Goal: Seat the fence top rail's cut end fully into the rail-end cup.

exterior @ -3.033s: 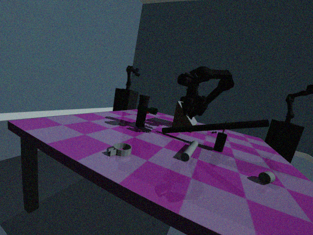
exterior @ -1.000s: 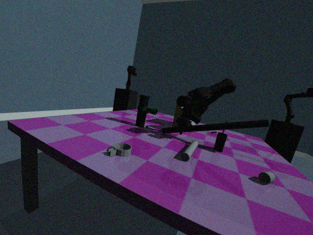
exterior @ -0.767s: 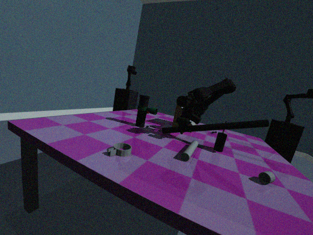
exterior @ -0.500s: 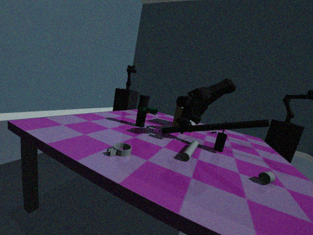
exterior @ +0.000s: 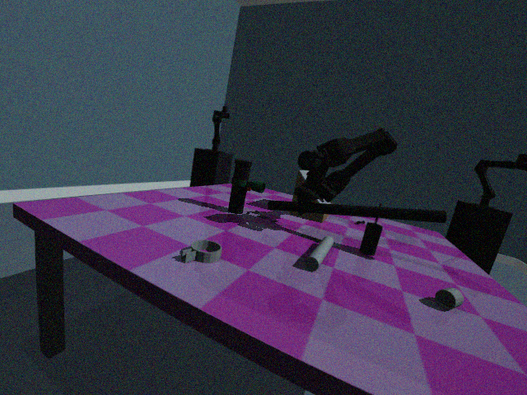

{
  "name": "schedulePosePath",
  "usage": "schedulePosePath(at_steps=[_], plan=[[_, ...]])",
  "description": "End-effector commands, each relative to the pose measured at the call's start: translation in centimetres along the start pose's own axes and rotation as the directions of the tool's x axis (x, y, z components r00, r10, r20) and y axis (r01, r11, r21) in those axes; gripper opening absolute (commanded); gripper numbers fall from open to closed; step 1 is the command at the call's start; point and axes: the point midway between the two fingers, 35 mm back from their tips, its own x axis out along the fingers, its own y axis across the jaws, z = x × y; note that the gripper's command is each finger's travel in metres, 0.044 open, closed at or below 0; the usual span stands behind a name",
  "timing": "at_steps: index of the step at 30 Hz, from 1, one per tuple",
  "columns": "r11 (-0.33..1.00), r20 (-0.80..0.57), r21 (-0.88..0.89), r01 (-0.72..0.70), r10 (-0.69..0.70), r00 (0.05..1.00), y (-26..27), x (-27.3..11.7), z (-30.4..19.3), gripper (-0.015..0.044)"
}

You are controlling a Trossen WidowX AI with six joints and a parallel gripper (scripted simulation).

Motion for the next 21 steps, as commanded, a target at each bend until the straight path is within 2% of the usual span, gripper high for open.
schedulePosePath(at_steps=[1, 4, 21], plan=[[1.0, -0.11, -0.002, 0.016, -0.016, 0.994, -0.21, -2.53, -2.06, 0.0], [1.0, -0.152, -0.002, 0.011, -0.012, 0.988, -0.09, -3.38, -2.79, 0.0], [1.0, -0.129, 0.001, 0.004, -0.004, 0.992, -0.01, -2.87, -2.29, 0.0]])
